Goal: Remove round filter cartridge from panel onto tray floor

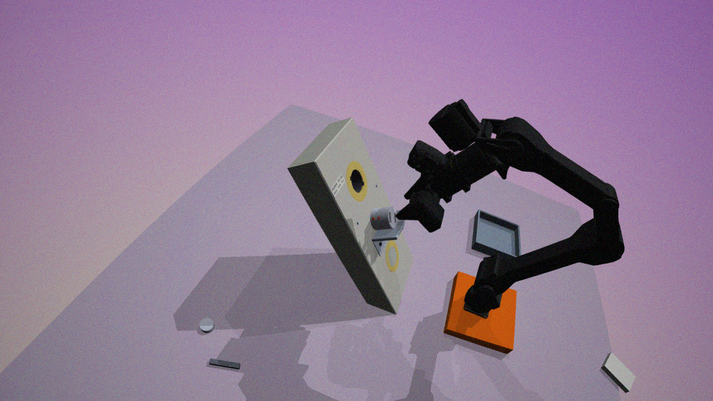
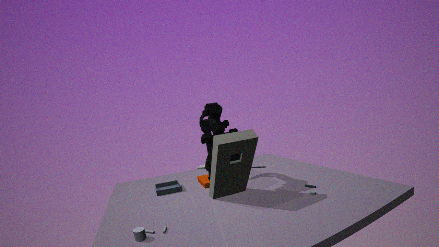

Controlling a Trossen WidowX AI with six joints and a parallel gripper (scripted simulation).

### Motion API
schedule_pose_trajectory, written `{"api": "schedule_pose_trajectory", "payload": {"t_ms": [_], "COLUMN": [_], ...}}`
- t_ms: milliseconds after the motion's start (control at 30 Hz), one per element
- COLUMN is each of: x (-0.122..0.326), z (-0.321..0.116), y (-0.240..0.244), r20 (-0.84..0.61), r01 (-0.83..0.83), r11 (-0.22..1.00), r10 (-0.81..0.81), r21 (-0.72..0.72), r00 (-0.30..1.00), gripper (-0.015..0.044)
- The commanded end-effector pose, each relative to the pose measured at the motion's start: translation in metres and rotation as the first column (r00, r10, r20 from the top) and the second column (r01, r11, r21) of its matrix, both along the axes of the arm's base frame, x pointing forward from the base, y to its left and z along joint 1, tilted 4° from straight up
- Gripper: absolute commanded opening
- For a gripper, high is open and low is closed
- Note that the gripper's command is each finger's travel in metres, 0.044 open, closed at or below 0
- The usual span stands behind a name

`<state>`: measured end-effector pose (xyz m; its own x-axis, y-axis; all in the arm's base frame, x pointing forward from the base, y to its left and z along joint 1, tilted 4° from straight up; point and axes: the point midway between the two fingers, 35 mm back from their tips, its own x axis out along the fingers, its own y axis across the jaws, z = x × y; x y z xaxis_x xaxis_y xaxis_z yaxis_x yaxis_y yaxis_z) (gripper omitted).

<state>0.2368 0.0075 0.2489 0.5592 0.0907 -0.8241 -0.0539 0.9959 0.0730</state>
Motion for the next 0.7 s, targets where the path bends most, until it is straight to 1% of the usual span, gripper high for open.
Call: {"api": "schedule_pose_trajectory", "payload": {"t_ms": [0, 667], "x": [-0.001, 0.017], "z": [-0.007, -0.034], "y": [0.000, 0.003], "r20": [-0.020, -0.018], "r01": [-0.026, -0.026], "r11": [0.999, 0.999], "r10": [0.026, 0.026], "r21": [-0.022, -0.021], "r00": [0.999, 0.999], "gripper": [0.0305, 0.0305]}}
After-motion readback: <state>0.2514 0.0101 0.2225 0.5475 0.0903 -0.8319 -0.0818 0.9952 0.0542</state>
